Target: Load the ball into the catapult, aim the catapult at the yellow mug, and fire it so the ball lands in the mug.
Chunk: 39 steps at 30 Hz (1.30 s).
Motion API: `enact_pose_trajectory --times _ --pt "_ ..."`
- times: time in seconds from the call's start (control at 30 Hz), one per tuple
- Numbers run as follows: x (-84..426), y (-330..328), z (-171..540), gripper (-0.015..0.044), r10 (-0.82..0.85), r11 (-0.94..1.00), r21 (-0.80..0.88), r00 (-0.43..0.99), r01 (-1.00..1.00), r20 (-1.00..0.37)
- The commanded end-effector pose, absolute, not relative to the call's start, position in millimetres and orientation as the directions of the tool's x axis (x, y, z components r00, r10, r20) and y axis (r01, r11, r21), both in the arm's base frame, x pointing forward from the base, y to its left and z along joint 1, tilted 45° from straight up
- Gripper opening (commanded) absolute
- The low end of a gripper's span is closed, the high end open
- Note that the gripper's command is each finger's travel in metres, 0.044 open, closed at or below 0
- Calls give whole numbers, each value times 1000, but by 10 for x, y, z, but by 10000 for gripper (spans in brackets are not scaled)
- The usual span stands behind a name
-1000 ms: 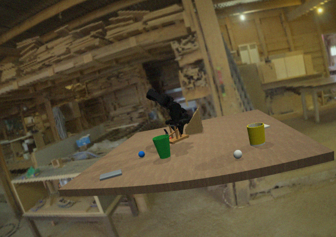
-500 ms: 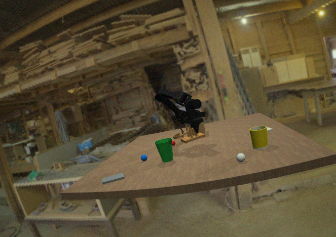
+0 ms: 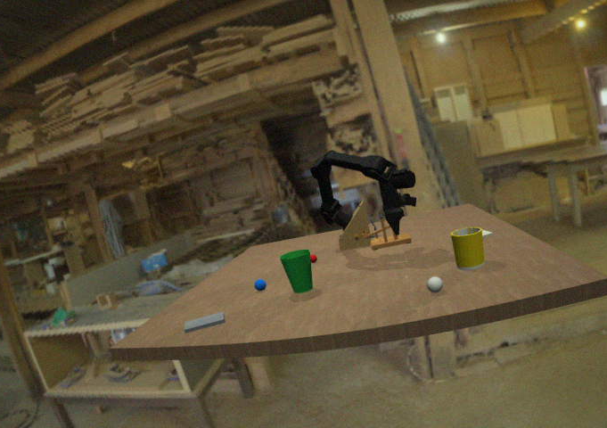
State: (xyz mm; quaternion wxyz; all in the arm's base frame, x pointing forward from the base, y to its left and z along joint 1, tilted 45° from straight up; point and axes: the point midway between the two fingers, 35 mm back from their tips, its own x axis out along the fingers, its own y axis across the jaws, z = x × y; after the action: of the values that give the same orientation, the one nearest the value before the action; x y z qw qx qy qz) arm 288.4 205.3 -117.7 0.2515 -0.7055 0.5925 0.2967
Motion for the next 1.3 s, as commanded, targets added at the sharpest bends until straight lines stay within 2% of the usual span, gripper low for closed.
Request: enact_pose_trajectory --times 0.0,1.27 --pt "2777 2336 -1440 0 -681 -102 -94 139 -990 -719" --pt "2884 2055 -1756 0 -682 -100 -98 140 -990 -718"
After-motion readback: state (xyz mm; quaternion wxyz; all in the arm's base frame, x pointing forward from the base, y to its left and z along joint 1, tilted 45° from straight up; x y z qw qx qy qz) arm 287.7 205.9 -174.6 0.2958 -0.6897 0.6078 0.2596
